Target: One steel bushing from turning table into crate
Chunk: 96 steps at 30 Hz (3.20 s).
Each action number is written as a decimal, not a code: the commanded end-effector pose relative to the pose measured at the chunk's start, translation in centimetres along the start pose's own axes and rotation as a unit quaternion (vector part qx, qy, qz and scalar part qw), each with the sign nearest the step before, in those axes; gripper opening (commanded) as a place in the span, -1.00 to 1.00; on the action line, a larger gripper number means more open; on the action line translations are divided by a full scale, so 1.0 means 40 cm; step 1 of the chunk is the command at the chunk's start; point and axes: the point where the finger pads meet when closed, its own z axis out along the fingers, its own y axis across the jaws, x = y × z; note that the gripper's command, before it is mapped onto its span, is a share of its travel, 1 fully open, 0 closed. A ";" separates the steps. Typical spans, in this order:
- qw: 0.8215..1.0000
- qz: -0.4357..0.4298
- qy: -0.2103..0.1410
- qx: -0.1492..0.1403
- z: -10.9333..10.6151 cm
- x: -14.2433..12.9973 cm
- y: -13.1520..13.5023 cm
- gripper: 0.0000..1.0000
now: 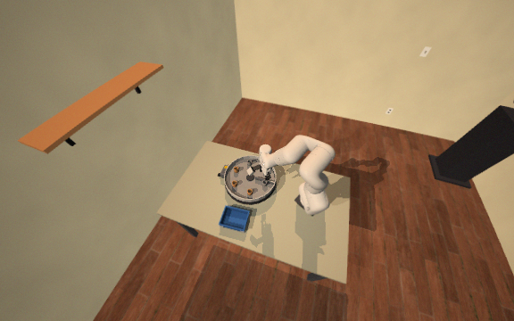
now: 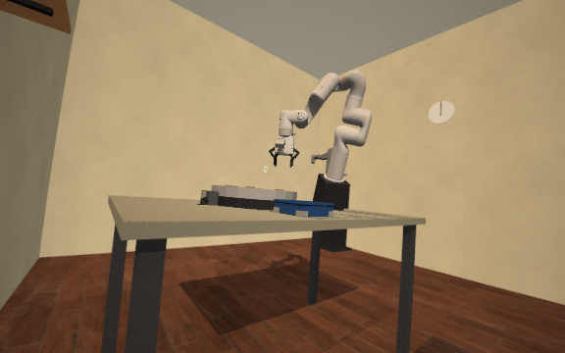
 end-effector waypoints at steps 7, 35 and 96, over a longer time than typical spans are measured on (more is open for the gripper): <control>1.000 0.000 0.001 -0.001 -0.002 0.001 0.003 -0.77; 1.000 0.000 0.001 -0.001 -0.002 0.001 0.003 -0.69; 1.000 0.000 0.001 -0.001 -0.002 0.001 0.003 -0.69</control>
